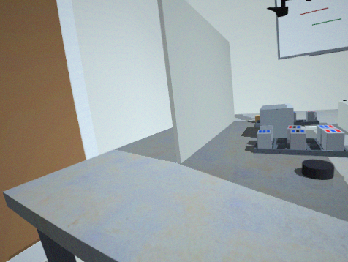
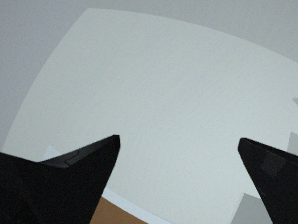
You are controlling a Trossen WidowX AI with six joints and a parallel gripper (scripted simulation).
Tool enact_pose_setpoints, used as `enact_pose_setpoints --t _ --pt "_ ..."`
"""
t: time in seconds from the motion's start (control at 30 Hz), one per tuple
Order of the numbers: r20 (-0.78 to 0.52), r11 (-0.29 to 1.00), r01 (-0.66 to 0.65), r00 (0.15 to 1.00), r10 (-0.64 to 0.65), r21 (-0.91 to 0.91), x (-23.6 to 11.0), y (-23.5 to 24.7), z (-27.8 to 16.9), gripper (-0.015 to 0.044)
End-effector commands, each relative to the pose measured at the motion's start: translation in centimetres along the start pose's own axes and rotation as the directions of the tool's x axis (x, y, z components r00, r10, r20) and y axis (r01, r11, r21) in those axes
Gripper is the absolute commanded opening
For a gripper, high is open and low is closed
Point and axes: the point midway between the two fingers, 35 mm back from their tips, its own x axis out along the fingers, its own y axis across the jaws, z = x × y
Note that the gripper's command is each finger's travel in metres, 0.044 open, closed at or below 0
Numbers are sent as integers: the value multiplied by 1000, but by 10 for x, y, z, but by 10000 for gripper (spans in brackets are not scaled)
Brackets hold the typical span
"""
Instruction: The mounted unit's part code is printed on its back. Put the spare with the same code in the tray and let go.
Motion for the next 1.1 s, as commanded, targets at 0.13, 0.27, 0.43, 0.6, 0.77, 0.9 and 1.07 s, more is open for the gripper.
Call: enact_pose_setpoints --t 0.13,0.27,0.43,0.6,0.77,0.9,1.07 --pt "-132 964 238 959 -252 -116 33 -68 -82 440" --pt "-221 913 336 896 -385 -229 37 -100 -134 440" --pt "-305 849 385 812 -498 -361 31 -126 -186 440" --pt "-388 765 403 685 -616 -502 15 -155 -239 440" --pt "-444 665 347 533 -720 -662 -9 -180 -287 440" --pt "-474 616 284 434 -766 -735 -26 -191 -316 440" --pt "-500 518 70 182 -847 -852 -75 -208 -379 440"
